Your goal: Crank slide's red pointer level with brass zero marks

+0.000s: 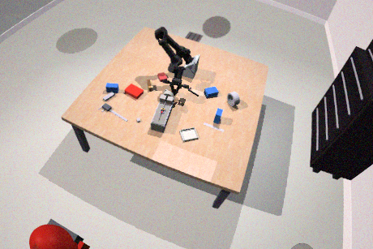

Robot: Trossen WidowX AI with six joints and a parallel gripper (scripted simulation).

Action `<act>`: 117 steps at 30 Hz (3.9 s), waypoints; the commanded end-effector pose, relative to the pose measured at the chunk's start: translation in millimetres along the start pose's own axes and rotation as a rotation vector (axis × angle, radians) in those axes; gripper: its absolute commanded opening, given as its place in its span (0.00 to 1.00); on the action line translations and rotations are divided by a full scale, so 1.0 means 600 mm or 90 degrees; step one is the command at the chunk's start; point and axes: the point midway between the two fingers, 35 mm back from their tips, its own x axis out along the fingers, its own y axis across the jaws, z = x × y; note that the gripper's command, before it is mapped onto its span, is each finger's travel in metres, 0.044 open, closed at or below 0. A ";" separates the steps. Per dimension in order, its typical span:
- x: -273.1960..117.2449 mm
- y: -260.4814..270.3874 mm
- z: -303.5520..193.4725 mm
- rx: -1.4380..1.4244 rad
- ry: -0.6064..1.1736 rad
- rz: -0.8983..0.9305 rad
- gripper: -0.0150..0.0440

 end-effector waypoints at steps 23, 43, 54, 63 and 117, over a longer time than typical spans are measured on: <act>0.000 0.000 0.000 0.000 0.000 0.000 0.61; -0.038 0.002 0.043 0.001 0.000 0.003 1.00; -0.079 0.005 0.091 0.002 0.002 0.006 1.00; -0.155 0.004 0.163 0.000 0.002 0.008 1.00; 0.046 -0.050 0.260 0.036 0.024 -0.027 1.00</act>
